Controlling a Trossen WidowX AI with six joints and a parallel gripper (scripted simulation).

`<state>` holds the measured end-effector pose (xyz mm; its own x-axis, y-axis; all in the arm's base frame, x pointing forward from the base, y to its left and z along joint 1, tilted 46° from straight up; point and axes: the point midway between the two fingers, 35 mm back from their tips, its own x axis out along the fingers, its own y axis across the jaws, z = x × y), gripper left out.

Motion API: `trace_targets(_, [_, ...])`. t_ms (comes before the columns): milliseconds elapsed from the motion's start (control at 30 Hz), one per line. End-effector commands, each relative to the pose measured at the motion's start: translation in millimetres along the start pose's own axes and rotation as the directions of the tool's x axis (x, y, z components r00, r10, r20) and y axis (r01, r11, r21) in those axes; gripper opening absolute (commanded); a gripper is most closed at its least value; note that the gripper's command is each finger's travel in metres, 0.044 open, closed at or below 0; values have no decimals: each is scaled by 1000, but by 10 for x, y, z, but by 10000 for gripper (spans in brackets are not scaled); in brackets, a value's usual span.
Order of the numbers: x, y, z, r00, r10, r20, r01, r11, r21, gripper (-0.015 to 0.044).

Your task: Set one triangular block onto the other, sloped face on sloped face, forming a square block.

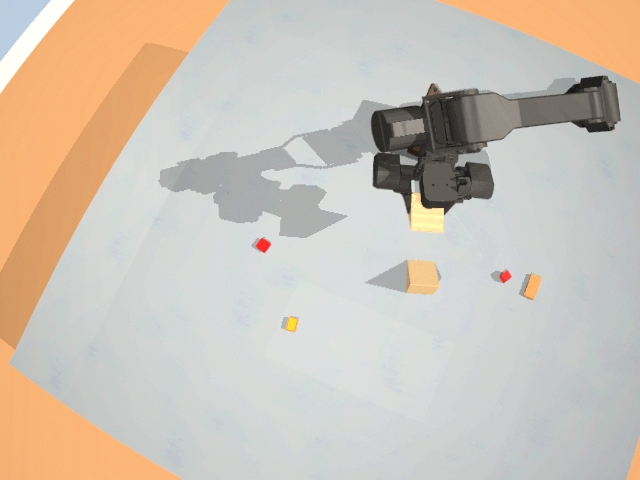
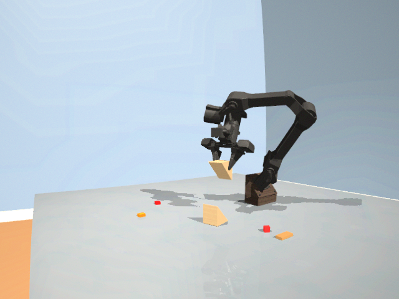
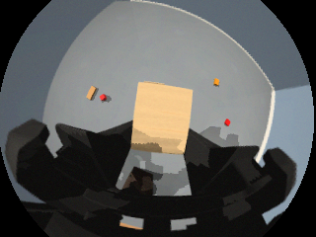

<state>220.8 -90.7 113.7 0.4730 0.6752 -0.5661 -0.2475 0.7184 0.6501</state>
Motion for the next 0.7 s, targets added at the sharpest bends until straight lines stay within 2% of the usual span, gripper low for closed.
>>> trace_targets(0, [20, 145, -14, 1000, 10, 6, -11, 1000, 9, 0])
trace_targets(133, [52, 167, -16, 1000, 9, 5, -10, 1000, 10, 0])
trace_targets(667, [764, 204, 7, 1000, 8, 7, -8, 1000, 8, 0])
